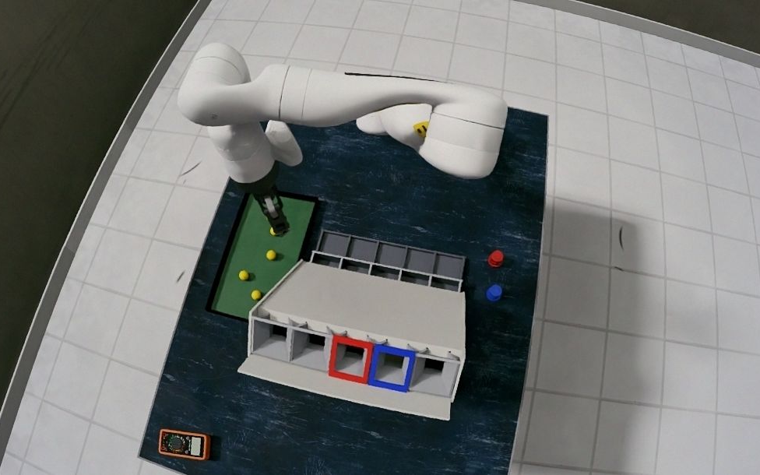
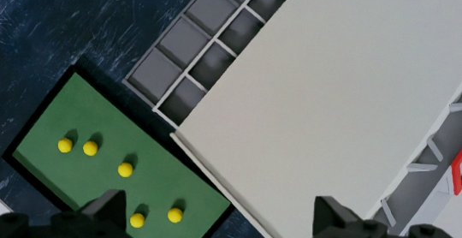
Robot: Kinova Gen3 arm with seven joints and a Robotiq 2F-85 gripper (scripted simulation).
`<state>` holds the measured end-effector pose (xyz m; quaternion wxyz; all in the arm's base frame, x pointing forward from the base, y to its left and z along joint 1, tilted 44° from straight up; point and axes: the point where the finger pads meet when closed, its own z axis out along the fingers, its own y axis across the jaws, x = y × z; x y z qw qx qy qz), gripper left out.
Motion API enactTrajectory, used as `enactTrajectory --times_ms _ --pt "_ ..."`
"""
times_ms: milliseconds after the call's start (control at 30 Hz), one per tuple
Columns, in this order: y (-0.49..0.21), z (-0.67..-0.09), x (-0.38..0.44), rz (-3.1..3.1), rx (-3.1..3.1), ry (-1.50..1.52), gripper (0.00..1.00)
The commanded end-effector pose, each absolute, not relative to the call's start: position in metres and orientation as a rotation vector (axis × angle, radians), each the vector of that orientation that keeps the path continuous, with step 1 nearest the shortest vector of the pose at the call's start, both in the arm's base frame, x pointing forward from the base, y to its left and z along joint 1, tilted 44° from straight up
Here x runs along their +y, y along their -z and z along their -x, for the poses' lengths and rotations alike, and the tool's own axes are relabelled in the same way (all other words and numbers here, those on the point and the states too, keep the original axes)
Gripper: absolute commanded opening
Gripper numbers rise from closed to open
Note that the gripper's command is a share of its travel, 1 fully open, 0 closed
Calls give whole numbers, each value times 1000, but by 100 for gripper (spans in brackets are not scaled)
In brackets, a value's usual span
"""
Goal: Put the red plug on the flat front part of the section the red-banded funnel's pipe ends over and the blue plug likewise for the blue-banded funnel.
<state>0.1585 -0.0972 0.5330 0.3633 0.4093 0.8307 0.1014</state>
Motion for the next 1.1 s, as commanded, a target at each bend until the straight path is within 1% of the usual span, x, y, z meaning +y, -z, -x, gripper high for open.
enactTrajectory --times_ms 0,167,400,433,967,1000,1067 --pt "-504 -144 -35 -1056 2141 -269 100" --pt "-479 -132 17 -1056 2141 -269 100" --pt "-479 -132 17 -1056 2141 -269 100" --pt "-456 -119 66 -1056 2144 -278 100" --pt "-456 -119 66 -1056 2144 -278 100" --pt "-406 -166 53 -1057 2144 -280 100" --pt "-404 -167 52 -1057 2144 -280 100"
